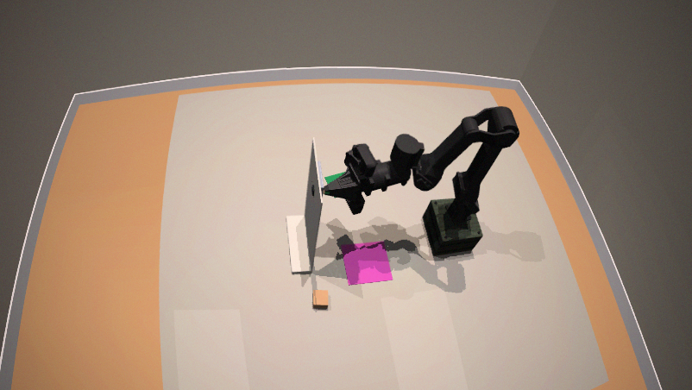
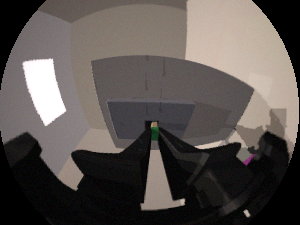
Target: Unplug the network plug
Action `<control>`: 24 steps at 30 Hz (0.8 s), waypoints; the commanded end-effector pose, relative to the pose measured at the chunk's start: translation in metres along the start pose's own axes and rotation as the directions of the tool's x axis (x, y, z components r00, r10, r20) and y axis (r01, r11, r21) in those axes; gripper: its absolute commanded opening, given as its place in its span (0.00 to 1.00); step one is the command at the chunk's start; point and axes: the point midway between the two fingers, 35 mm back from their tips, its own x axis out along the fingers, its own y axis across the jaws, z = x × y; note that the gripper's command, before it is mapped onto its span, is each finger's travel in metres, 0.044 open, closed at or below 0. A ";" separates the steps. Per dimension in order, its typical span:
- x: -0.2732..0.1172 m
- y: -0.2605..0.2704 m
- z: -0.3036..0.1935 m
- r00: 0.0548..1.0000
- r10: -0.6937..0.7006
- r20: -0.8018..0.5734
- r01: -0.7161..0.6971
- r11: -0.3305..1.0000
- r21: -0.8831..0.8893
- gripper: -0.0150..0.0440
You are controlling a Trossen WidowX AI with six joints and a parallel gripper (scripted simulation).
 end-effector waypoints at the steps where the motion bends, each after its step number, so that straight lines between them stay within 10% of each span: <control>1: -0.004 -0.001 -0.001 1.000 -0.003 0.002 0.003 1.000 0.005 0.25; 24: -0.016 -0.001 -0.004 1.000 -0.004 0.002 0.004 1.000 0.005 0.25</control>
